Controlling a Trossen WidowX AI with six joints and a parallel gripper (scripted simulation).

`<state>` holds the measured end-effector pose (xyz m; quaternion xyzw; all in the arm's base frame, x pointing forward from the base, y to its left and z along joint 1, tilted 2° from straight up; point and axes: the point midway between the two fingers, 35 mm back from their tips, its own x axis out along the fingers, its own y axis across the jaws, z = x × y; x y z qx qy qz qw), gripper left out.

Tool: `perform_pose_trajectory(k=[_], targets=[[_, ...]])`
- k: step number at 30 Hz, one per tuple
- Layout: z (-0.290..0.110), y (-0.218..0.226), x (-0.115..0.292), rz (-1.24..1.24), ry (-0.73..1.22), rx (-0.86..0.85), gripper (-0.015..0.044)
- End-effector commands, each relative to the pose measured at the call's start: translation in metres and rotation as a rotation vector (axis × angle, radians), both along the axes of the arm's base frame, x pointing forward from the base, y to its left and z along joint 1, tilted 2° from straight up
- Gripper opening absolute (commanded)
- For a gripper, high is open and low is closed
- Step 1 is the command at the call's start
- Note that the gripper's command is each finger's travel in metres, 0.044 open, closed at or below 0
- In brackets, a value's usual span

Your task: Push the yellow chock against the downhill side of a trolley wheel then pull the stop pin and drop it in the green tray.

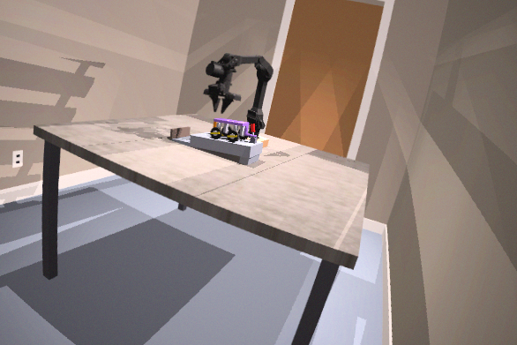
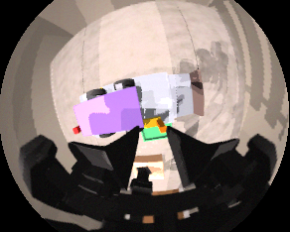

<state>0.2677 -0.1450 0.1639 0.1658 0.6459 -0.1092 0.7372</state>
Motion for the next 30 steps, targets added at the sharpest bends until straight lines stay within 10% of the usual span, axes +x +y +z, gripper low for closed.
perform_pose_trajectory(k=[1, 30], targets=[[0.004, 0.014, 0.008, -0.124, 0.000, 0.044, 0.0190], [0.025, 0.140, 0.042, -1.155, 0.224, 0.357, 0.0190]])
